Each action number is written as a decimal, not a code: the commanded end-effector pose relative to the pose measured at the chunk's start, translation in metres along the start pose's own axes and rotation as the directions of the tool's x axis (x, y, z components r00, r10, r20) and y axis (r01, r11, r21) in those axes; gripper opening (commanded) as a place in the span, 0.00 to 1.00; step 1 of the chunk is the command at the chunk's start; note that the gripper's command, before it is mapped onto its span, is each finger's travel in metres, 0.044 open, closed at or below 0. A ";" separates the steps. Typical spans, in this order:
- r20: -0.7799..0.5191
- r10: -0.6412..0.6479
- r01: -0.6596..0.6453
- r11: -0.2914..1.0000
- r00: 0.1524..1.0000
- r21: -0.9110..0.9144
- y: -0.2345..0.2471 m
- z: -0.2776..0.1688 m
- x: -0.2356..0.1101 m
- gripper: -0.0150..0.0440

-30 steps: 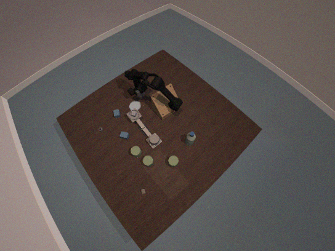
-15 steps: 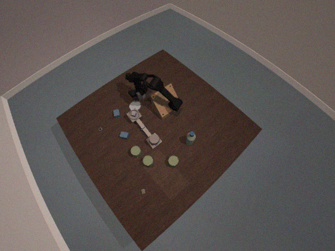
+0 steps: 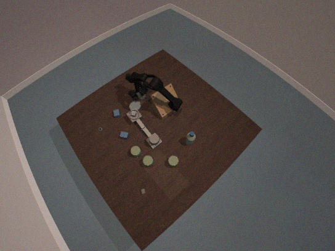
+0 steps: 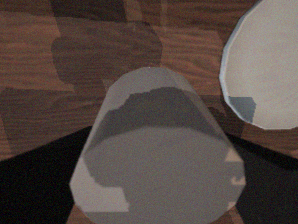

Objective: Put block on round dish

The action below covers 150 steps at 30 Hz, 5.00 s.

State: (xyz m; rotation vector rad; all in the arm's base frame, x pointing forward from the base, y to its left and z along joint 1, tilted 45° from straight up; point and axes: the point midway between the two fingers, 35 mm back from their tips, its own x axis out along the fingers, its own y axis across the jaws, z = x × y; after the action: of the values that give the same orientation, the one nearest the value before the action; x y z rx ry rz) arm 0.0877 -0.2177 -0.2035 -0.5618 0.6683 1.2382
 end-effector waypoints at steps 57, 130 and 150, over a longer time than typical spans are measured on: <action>-0.035 -0.012 0.036 0.189 0.999 0.981 -0.107 0.071 -0.095 0.69; 0.016 -0.008 -0.016 -0.799 1.000 0.601 -0.168 0.158 -0.055 0.65; 0.013 -0.008 -0.014 -0.800 1.000 0.600 -0.171 0.155 -0.092 0.25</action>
State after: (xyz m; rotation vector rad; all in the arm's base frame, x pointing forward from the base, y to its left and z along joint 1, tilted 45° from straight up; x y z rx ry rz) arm 0.2620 -0.1948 -0.0355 1.5107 1.5431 -0.2520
